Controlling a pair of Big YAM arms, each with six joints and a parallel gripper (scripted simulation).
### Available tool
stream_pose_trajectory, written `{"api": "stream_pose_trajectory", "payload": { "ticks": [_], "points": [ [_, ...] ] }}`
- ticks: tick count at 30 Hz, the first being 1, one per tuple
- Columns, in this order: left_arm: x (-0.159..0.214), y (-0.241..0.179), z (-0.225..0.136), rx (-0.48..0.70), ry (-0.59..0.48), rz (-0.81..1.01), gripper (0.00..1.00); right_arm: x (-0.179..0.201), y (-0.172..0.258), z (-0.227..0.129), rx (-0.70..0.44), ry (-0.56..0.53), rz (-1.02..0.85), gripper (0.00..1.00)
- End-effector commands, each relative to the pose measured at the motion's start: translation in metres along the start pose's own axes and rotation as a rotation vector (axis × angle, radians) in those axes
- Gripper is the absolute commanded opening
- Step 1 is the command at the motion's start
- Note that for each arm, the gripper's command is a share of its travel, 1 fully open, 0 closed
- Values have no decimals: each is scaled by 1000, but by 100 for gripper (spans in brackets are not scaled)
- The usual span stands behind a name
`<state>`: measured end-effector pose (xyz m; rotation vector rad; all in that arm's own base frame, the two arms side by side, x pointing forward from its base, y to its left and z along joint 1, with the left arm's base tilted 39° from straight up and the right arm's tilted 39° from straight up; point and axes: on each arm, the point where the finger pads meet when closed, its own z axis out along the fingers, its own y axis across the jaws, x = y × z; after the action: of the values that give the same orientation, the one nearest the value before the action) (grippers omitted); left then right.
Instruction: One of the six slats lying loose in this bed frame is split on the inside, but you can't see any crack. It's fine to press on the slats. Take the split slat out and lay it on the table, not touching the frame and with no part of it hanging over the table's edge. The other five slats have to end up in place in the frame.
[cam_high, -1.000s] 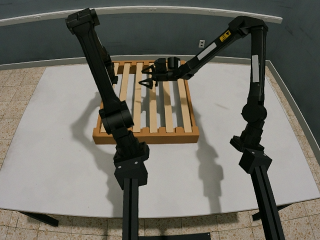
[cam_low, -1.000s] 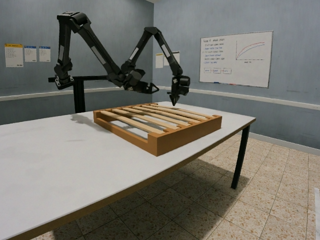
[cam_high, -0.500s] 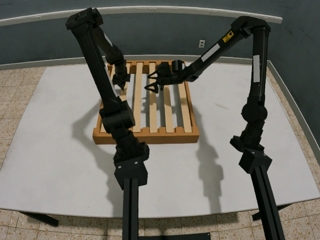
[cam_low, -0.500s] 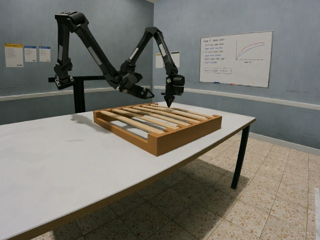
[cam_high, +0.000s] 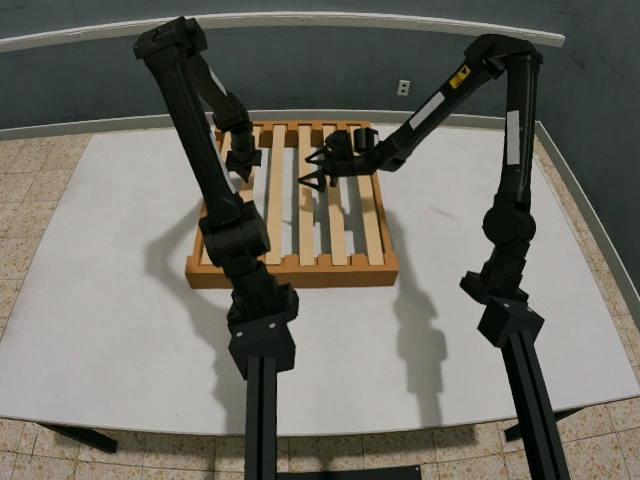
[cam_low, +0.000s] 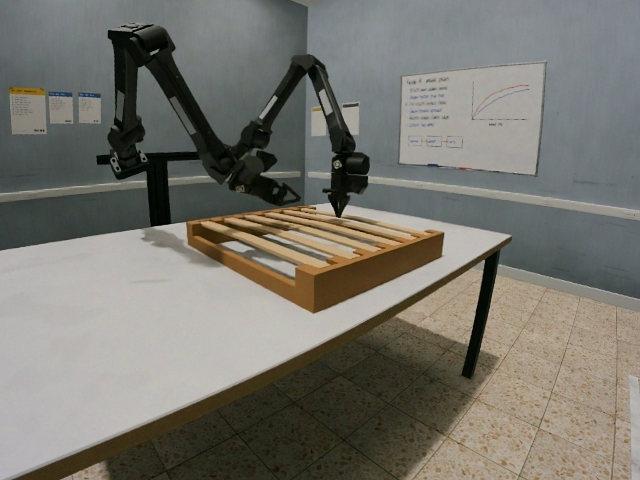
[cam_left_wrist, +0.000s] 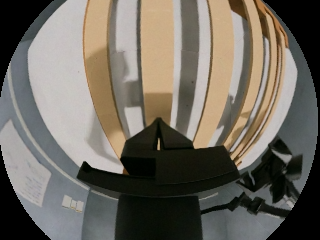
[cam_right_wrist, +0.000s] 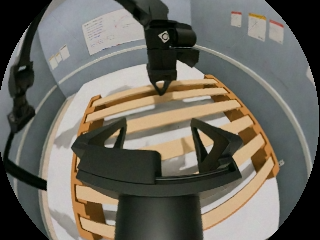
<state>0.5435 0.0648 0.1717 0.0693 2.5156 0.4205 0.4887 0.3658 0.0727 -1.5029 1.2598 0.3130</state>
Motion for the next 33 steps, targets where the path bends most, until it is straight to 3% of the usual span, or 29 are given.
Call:
{"api": "stream_pose_trajectory", "payload": {
  "ticks": [1, 9, 21, 27, 33],
  "points": [
    [-15, 9, 8, -9, -20, -20, 0, -21, -17, -8, 37, -38, -14, 100],
    [-14, 9, 39, -9, -19, -9, 0, -7, -20, -22, 55, -45, 22, 100],
    [-13, 9, 39, -10, -16, -10, 0, -15, -21, -27, 57, -101, 39, 100],
    [13, -6, 26, 3, 19, -11, 0, -25, -21, -28, 46, -151, 41, 100],
    [11, -11, -1, 9, 12, -1, 0, -34, -21, -30, 35, -194, 42, 100]
  ]
}}
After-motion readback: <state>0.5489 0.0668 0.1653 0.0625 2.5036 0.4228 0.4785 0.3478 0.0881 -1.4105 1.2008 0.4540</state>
